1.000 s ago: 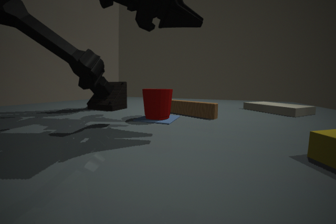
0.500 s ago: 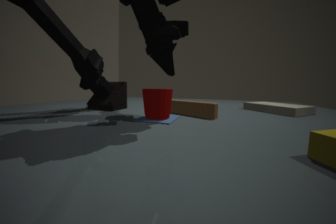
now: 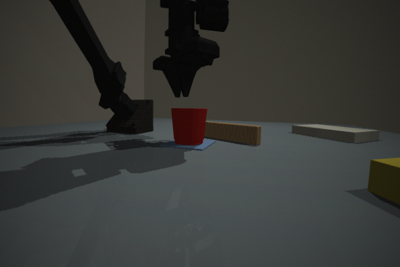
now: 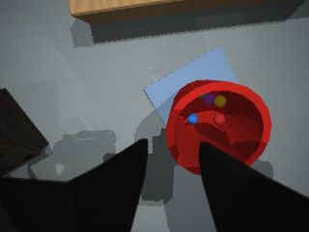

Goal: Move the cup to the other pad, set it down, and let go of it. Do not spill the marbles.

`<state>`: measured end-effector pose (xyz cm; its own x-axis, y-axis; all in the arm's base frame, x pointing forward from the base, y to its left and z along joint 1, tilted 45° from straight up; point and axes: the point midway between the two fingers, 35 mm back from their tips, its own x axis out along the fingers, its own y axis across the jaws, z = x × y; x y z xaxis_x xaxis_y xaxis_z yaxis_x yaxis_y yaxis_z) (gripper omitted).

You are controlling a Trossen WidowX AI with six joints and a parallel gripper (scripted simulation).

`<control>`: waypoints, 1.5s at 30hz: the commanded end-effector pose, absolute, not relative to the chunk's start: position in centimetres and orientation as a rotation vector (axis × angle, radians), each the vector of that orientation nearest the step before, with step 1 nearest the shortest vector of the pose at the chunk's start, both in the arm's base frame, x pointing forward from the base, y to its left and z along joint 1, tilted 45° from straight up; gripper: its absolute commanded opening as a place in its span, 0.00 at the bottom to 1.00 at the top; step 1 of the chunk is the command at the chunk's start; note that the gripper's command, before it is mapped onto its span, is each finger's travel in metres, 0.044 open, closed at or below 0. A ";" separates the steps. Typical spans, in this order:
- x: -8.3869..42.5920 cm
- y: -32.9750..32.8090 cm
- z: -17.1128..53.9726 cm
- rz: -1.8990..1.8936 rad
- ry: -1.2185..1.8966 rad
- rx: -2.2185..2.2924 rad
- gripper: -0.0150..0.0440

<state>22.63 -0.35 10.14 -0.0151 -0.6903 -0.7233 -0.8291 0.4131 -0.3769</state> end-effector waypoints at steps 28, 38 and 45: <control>22.7 -3.0 7.5 0.200 1.762 -1.353 0.50; 22.6 -4.1 6.4 0.198 1.763 -1.354 0.50; 22.4 -4.9 5.8 0.195 1.764 -1.355 0.50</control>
